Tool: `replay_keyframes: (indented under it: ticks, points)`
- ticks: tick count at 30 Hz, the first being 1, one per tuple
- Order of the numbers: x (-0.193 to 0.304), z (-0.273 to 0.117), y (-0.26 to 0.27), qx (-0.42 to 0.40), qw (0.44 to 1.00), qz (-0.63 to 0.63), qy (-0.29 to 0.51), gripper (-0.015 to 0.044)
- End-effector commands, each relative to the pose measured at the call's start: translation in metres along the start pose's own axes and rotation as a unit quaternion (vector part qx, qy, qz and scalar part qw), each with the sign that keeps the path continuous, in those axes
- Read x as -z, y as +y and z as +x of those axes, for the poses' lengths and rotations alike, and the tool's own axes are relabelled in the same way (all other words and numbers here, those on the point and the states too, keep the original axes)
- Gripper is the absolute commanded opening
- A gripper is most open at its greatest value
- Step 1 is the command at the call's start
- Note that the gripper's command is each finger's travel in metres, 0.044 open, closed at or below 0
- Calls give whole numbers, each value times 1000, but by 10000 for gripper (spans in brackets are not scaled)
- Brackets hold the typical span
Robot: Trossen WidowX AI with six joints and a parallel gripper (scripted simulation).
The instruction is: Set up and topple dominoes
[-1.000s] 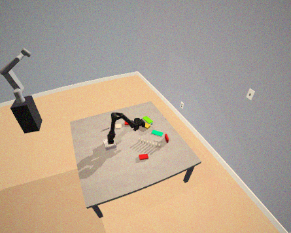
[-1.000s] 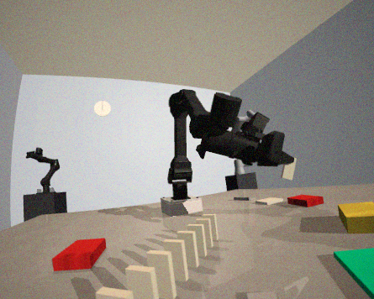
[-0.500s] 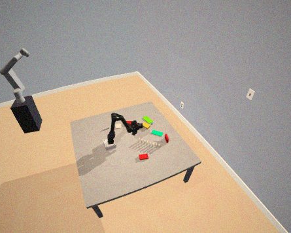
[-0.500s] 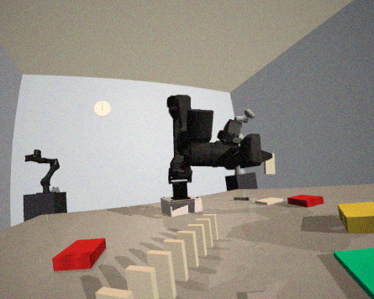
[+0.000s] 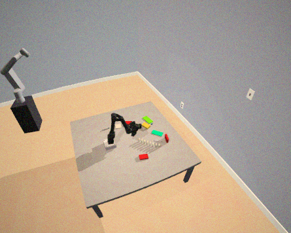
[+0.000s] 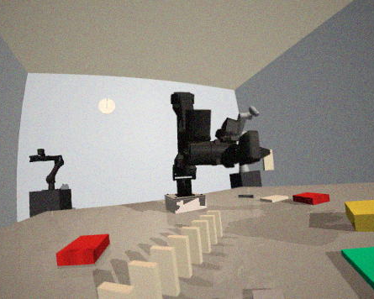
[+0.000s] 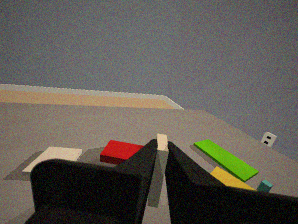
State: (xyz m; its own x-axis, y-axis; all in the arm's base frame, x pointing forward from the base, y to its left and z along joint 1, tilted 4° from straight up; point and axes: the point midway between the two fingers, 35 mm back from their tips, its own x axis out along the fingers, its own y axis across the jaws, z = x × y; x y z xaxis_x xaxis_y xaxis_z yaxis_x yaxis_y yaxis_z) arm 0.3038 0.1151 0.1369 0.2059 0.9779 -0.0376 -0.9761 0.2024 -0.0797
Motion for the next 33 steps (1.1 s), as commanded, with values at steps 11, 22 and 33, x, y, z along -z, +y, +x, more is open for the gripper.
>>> replay_keyframes:
  ticks: [11,22,33]
  points:
    - [13,2,-1,-2,1000,4,0,21]
    - [43,8,-5,0,1000,7,2,21]
    - [73,14,-4,0,1000,5,1,21]
